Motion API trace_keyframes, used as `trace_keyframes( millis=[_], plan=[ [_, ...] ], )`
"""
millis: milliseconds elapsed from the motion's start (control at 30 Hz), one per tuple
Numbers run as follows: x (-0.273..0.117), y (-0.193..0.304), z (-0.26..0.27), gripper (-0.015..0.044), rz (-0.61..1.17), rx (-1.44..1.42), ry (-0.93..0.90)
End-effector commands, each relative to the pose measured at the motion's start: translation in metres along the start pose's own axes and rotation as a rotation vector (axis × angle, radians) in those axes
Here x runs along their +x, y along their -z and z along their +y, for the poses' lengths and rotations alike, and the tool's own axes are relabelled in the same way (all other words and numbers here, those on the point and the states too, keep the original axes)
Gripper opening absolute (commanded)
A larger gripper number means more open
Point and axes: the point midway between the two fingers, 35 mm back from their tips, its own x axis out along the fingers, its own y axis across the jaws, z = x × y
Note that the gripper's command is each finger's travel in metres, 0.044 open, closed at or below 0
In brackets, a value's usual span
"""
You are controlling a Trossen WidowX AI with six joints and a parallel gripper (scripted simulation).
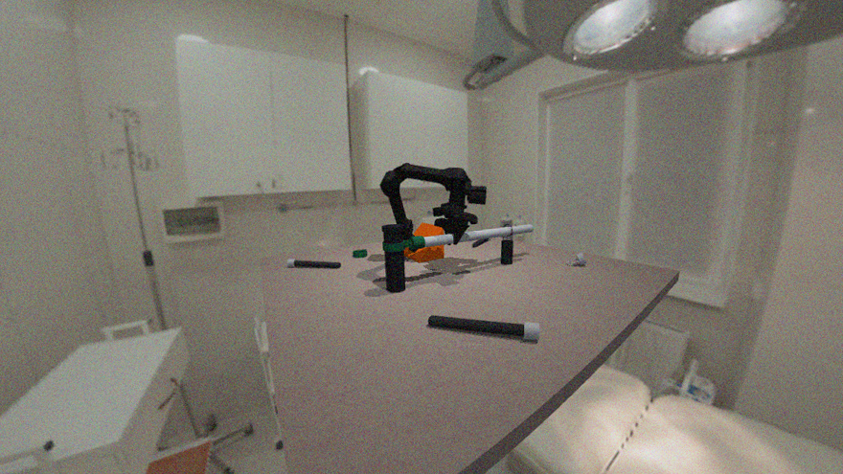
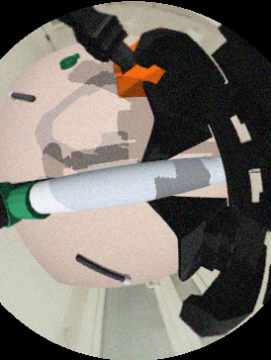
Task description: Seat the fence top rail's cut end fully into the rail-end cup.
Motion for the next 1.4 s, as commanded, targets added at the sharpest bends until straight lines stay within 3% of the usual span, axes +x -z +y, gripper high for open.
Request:
trace_keyframes(
  millis=[0, 1367],
  plan=[
    [-0.0013, -0.0028, 0.0012, 0.0000, -0.006, -0.005, -0.011],
    [-0.0002, -0.0010, 0.0005, 0.0000, -0.001, -0.002, -0.001]
  ],
)
